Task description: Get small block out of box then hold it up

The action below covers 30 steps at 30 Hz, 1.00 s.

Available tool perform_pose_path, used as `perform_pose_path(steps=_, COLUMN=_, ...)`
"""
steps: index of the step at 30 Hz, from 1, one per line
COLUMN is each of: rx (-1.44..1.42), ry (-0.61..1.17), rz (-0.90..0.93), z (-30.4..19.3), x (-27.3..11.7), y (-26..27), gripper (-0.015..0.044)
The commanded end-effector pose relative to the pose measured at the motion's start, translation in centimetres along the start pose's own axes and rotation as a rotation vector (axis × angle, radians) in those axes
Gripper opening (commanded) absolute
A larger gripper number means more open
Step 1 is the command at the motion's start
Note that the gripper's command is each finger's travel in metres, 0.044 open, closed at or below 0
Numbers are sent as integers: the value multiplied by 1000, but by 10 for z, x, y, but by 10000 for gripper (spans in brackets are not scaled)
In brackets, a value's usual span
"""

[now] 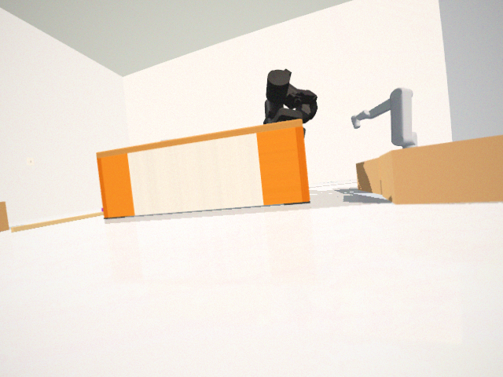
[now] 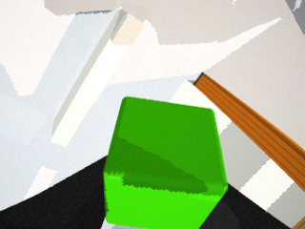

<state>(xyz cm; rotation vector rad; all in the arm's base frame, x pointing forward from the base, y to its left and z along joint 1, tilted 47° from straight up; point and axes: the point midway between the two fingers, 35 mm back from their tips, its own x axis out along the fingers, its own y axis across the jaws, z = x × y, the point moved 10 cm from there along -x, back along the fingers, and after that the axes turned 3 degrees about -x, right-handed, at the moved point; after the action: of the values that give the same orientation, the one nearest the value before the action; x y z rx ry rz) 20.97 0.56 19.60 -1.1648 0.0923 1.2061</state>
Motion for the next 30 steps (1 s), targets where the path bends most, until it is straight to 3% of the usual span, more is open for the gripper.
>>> perform_pose_path(steps=1, rx=150, ry=-6, rz=4, z=-3, x=-2, y=0, gripper=0)
perform_pose_path(steps=30, rx=1413, ry=-30, rz=49, z=-17, x=-23, y=9, gripper=0)
